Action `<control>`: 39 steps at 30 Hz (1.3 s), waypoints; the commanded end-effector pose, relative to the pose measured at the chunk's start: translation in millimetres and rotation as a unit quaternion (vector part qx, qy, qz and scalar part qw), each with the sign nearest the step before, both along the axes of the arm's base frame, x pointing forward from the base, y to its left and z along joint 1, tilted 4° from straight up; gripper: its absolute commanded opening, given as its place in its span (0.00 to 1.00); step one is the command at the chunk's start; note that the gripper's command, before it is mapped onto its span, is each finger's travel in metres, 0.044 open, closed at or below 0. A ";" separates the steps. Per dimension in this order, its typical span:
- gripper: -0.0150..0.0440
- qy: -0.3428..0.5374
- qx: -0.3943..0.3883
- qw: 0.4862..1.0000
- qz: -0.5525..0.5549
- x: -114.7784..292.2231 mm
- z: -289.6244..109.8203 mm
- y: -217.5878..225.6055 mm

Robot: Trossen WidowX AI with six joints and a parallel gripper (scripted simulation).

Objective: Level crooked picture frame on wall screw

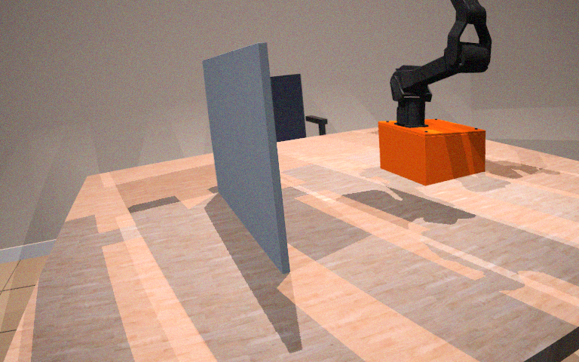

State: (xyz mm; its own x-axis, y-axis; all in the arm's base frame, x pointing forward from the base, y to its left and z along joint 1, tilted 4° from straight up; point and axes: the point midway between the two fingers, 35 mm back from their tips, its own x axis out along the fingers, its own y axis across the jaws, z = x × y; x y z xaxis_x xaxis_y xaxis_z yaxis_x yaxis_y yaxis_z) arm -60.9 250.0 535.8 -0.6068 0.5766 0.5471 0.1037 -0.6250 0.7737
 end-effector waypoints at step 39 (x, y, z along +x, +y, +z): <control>0.69 -0.061 -0.028 0.184 0.981 210.1 -134.7 -389.3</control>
